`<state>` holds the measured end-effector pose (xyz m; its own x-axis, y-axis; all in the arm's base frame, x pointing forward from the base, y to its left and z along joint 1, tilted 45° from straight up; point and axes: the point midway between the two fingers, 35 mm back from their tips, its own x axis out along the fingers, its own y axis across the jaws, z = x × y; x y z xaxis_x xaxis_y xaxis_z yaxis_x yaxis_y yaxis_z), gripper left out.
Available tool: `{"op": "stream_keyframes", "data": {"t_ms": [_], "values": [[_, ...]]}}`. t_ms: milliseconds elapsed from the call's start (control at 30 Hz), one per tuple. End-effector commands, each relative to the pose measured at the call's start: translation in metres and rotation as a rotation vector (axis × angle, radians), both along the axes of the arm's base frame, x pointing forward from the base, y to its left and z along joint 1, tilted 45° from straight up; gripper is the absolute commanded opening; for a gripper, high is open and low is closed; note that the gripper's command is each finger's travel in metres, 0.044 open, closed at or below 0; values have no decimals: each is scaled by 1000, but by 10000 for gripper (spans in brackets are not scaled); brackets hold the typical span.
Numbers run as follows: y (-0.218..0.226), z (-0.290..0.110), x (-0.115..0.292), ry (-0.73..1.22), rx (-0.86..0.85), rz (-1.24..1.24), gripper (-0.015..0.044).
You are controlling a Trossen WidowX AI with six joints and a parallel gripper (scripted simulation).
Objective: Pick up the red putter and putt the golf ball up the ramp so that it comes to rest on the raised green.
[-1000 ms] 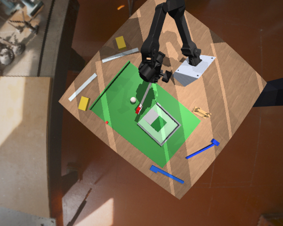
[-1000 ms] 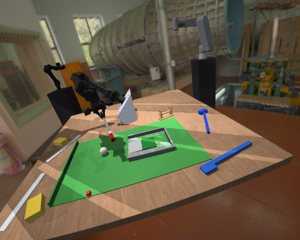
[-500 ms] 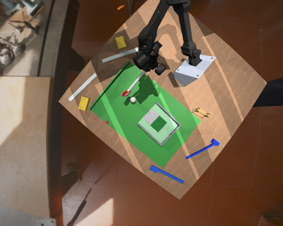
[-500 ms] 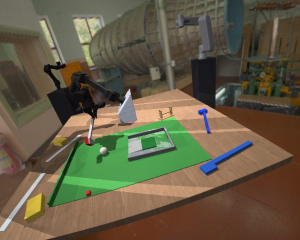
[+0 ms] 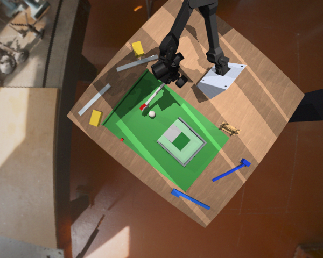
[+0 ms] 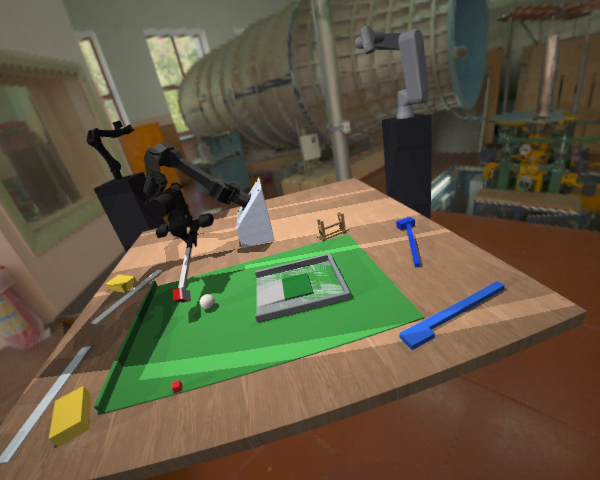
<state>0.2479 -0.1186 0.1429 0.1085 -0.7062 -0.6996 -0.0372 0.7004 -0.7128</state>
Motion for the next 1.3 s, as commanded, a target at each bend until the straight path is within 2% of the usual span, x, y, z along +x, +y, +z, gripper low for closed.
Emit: {"op": "stream_keyframes", "data": {"t_ms": [0, 567, 900, 1267], "values": [[-2, -4, 2, -2, 5, 7, 0], [-20, -22, 4, -2, 3, 7, 0], [-20, -18, 3, -2, -2, 0, 0], [-41, 0, 5, -3, 1, 7, 0]]}}
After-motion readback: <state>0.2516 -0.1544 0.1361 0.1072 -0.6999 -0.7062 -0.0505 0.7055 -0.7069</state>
